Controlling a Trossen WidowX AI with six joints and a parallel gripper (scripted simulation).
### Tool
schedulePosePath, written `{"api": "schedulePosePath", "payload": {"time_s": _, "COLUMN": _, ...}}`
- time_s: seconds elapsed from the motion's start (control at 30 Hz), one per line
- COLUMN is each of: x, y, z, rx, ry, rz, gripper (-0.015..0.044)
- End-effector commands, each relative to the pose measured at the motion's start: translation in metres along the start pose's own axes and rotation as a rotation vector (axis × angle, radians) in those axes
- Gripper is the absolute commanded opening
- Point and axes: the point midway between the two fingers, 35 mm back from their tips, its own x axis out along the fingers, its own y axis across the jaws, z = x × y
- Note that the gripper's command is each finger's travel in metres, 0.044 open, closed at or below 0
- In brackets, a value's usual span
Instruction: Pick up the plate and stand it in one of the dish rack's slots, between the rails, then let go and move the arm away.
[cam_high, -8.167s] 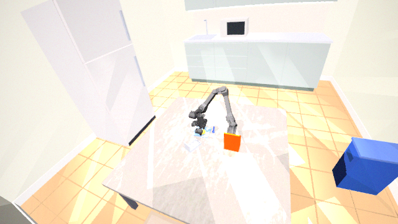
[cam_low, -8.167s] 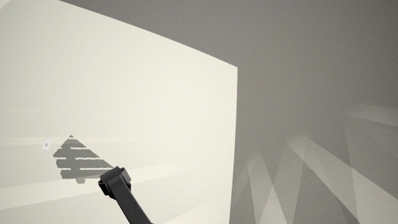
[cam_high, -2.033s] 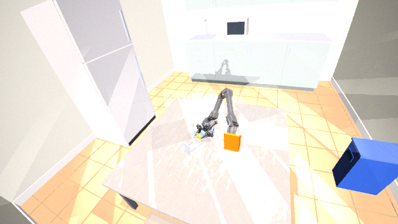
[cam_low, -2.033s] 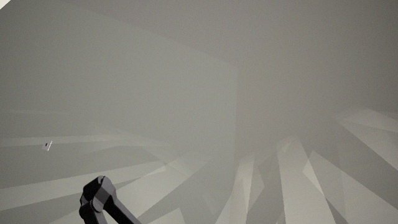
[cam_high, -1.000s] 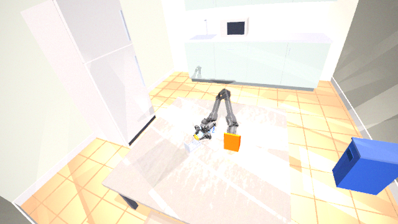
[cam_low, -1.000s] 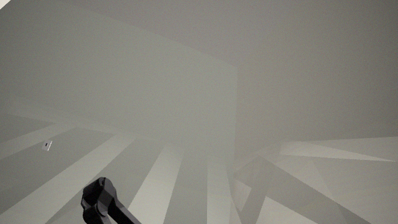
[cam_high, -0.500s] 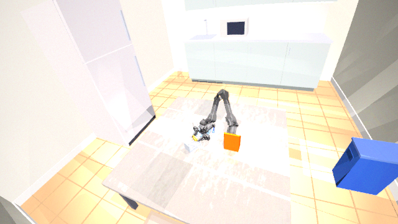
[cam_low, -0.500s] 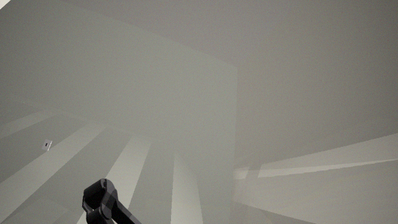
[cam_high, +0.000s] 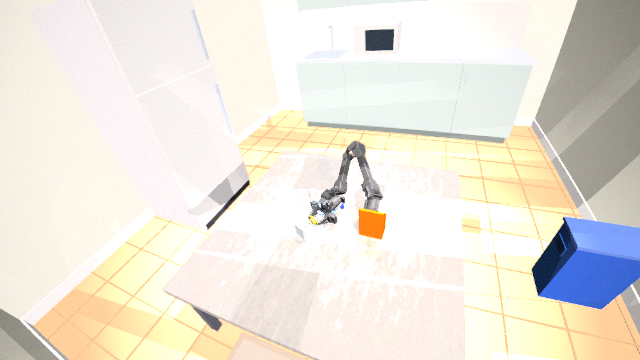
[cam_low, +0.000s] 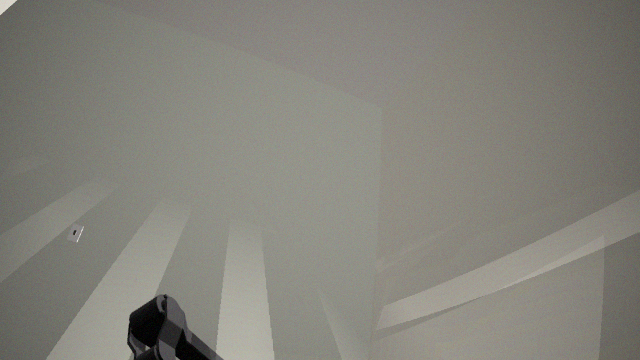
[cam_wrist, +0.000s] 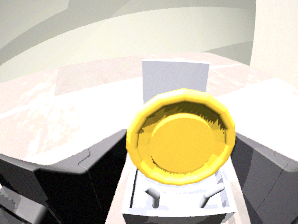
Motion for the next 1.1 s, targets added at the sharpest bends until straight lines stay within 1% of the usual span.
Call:
{"api": "schedulePosePath", "payload": {"time_s": 0.0, "x": 0.0, "y": 0.0, "z": 0.0, "rx": 0.003, "ry": 0.0, "rz": 0.001, "gripper": 0.0}}
{"api": "schedulePosePath", "payload": {"time_s": 0.03, "x": 0.0, "y": 0.0, "z": 0.0, "rx": 0.003, "ry": 0.0, "rz": 0.001, "gripper": 0.0}}
{"api": "schedulePosePath", "payload": {"time_s": 0.53, "x": 0.0, "y": 0.0, "z": 0.0, "rx": 0.0, "ry": 0.0, "rz": 0.0, "gripper": 0.0394}}
{"api": "schedulePosePath", "payload": {"time_s": 0.8, "x": 0.0, "y": 0.0, "z": 0.002, "rx": 0.0, "ry": 0.0, "rz": 0.001, "gripper": 0.04}}
{"api": "schedulePosePath", "payload": {"time_s": 0.87, "x": -0.002, "y": -0.004, "z": 0.017, "rx": -0.002, "ry": 0.003, "rz": 0.003, "gripper": 0.04}}
{"api": "schedulePosePath", "payload": {"time_s": 1.07, "x": -0.013, "y": -0.007, "z": 0.09, "rx": -0.005, "ry": -0.002, "rz": 0.002, "gripper": 0.04}}
